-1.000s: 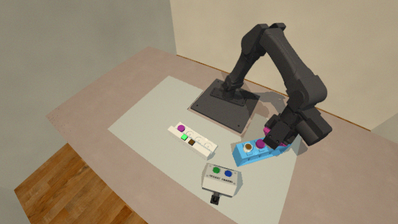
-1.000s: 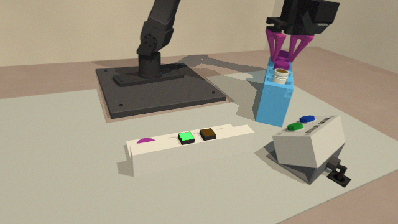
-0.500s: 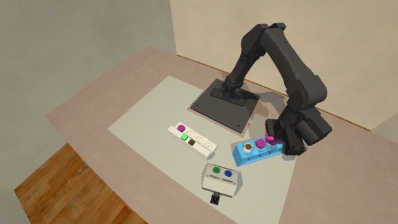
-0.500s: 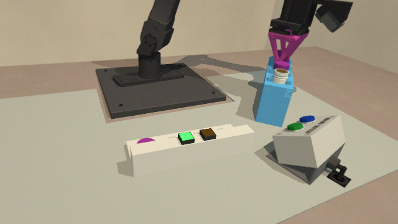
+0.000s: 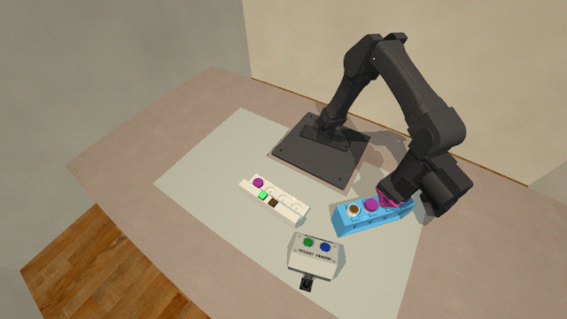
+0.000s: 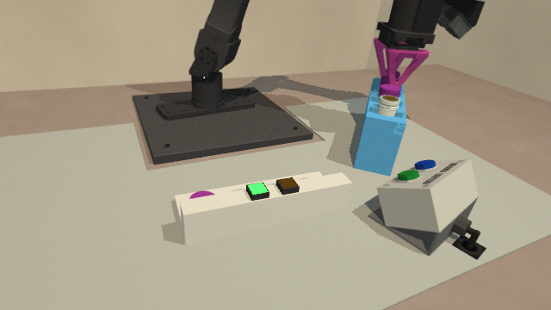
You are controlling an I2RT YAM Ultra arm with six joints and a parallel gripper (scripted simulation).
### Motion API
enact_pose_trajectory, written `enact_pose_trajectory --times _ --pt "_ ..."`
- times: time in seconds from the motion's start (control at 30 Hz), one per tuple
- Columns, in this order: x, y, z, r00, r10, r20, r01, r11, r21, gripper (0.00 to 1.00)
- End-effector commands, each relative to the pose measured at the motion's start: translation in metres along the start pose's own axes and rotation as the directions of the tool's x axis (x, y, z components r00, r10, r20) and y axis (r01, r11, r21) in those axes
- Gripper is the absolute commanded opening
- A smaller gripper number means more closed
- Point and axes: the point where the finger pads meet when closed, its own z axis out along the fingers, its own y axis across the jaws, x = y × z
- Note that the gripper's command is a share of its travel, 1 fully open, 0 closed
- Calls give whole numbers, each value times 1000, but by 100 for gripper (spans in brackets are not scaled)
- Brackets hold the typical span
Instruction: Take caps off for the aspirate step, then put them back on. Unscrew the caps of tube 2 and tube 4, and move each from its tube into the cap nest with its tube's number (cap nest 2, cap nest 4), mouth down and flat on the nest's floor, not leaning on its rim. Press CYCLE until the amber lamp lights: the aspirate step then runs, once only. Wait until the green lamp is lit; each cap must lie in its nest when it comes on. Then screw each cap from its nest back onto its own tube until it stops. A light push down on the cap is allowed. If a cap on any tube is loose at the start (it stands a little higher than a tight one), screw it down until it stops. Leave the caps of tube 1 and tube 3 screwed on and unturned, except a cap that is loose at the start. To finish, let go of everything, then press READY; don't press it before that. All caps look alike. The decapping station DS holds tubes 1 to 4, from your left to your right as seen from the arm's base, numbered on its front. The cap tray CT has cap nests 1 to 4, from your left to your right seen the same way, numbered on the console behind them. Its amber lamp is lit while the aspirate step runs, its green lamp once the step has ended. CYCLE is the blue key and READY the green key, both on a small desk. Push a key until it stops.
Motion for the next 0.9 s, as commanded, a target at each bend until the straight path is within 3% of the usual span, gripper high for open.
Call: enact_pose_trajectory --times 0.0,0.13,0.2,0.57,0.6,0.87 --pt "-2 -1 -4 968 -252 10 252 968 7 49" --pt "-2 -1 -4 912 -409 9 409 913 8 49" --pt "-2 -1 -4 843 -538 8 538 843 10 49" --pt "-2 -1 -4 835 -550 8 550 835 10 49" --pt "-2 -1 -4 835 -550 8 550 835 10 0" --pt "-2 -1 -4 835 -550 8 550 835 10 0"
